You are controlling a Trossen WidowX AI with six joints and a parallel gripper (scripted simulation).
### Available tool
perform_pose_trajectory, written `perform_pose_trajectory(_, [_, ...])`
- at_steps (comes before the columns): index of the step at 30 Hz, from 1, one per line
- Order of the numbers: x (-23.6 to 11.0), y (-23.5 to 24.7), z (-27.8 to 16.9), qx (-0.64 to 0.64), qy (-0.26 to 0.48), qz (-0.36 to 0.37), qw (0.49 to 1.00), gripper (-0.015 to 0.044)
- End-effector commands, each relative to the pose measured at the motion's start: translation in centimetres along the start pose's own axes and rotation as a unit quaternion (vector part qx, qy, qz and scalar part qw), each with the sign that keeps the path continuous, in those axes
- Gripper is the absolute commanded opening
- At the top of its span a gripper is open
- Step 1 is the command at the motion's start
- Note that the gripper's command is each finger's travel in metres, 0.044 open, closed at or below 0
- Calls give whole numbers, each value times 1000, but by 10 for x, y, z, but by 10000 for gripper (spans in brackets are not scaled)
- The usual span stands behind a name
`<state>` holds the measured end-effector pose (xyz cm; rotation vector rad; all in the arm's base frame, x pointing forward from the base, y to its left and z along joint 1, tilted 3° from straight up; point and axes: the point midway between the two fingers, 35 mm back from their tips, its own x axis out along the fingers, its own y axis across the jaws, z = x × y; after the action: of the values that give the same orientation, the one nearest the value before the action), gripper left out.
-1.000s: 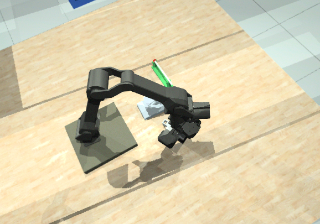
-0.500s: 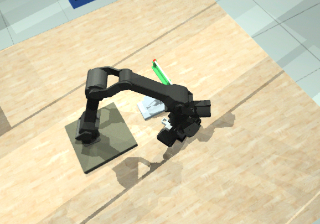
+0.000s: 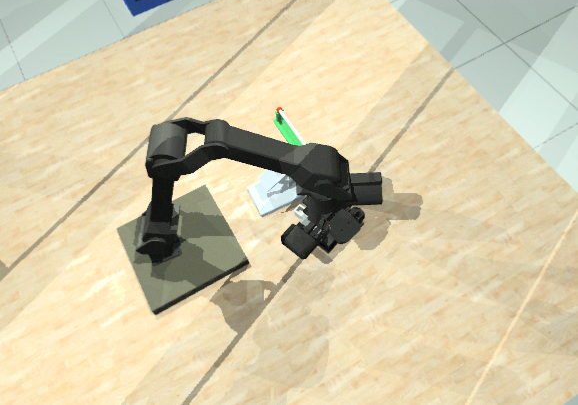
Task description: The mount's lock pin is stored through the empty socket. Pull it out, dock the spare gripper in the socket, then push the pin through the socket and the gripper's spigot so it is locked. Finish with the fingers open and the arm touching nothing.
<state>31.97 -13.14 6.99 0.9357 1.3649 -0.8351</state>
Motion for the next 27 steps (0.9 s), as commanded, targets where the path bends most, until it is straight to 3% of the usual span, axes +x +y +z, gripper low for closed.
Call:
perform_pose_trajectory(1, [-1,0,-1,49,-1,1,999,0])
perform_pose_trajectory(27, [-2,-2,-7,359,0,0,933,0])
